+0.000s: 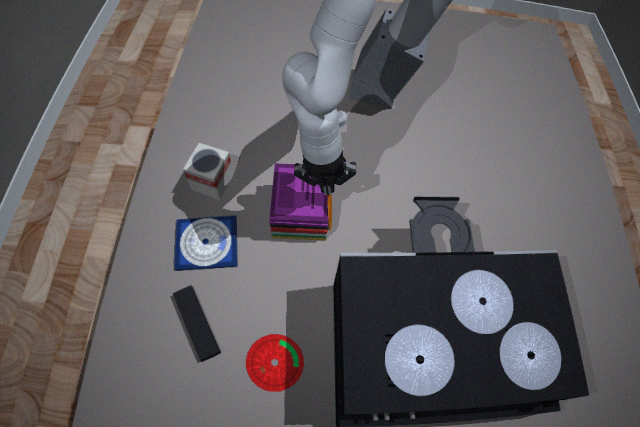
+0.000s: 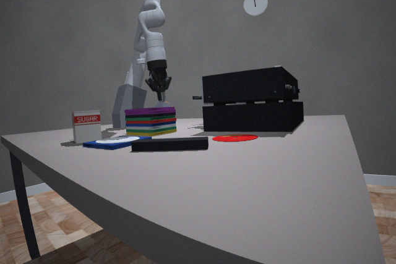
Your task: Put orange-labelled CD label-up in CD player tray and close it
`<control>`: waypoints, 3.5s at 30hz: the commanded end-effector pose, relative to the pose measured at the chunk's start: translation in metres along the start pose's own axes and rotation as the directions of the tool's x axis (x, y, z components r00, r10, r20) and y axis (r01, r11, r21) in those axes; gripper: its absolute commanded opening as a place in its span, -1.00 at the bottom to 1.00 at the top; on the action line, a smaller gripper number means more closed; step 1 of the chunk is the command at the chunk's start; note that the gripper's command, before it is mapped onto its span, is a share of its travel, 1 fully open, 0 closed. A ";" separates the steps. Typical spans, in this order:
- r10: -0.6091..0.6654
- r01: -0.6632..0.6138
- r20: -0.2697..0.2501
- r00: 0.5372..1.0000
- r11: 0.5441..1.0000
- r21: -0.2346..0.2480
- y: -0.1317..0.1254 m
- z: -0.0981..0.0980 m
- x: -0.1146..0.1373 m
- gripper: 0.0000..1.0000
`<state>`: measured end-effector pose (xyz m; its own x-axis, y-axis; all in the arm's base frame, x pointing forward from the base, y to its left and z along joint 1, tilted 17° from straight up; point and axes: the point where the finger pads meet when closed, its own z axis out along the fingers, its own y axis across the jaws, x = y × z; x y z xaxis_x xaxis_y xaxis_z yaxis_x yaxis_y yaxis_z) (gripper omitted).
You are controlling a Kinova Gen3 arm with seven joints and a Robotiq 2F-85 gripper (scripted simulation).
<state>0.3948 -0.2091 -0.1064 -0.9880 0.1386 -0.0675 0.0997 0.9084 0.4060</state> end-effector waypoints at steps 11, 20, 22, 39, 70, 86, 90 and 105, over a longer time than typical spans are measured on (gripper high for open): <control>0.000 0.000 0.002 1.000 1.000 0.001 0.000 -0.002 -0.001 -0.78; 0.000 0.000 0.002 1.000 1.000 0.001 0.000 -0.005 -0.001 -0.78; 0.000 0.000 0.002 1.000 1.000 0.001 0.000 -0.007 -0.001 -0.78; 0.000 0.000 0.002 1.000 1.000 0.001 0.003 -0.026 -0.001 -0.78; 0.000 0.000 0.002 1.000 1.000 0.001 0.011 -0.087 0.000 -0.78; 0.000 0.000 0.002 1.000 1.000 0.001 0.015 -0.119 0.000 -0.78; 0.000 0.000 0.002 1.000 1.000 0.001 0.016 -0.128 0.000 -0.78; 0.000 0.000 0.002 1.000 1.000 0.001 0.019 -0.150 0.000 -0.78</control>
<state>0.3783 -0.2480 0.0323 -0.9885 0.1376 -0.0621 0.1004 0.9063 0.4105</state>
